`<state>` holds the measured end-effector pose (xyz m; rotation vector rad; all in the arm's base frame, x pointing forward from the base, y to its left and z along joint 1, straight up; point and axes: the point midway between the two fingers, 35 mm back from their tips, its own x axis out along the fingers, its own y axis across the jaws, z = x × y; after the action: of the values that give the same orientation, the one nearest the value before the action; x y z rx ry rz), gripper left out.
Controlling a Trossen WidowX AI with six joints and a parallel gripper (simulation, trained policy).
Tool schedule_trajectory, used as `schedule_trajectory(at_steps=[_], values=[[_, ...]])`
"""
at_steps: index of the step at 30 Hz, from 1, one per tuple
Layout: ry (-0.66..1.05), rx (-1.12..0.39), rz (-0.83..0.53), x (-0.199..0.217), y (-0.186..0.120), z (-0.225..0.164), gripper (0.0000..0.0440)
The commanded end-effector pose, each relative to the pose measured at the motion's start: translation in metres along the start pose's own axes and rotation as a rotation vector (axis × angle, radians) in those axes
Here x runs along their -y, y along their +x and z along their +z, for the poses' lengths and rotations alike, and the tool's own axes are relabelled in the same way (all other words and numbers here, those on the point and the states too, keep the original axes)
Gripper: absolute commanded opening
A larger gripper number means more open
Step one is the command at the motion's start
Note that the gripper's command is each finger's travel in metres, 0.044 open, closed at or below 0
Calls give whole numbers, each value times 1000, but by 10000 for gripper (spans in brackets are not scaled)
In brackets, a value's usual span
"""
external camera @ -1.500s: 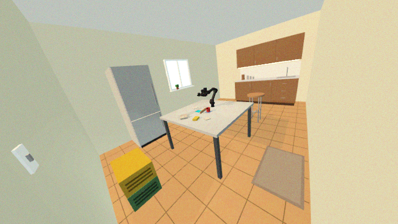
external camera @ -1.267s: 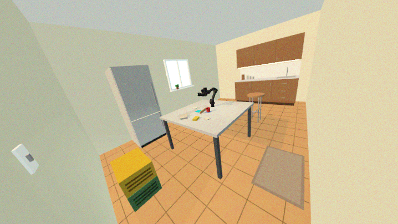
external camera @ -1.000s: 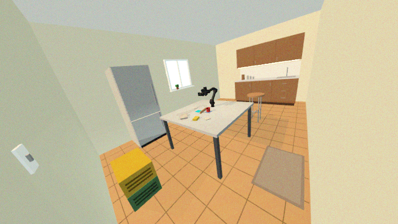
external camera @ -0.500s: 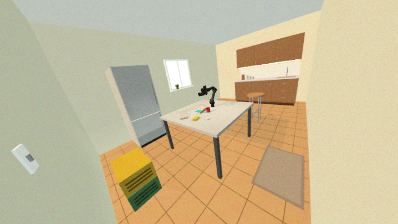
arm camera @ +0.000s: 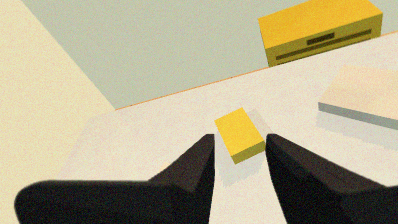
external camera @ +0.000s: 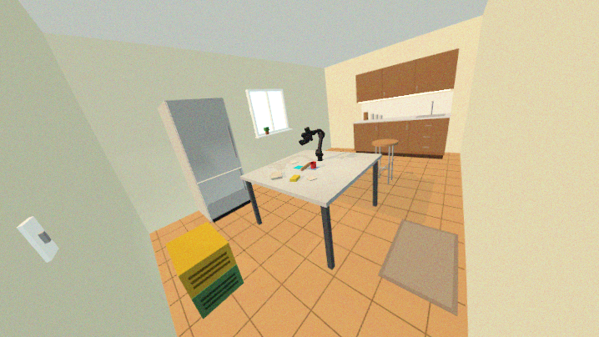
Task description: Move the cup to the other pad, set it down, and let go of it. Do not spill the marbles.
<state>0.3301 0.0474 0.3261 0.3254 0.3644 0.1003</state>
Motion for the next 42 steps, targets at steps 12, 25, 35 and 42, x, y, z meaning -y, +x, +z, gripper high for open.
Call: schedule_trajectory(at_steps=[12, 25, 35, 42], values=[[189, -200, -19, -19, 9, -14, 130], [364, -377, -89, -34, 12, -30, 133], [482, -505, -178, -42, 12, -45, 130], [541, -587, -260, -42, 13, -58, 120]])
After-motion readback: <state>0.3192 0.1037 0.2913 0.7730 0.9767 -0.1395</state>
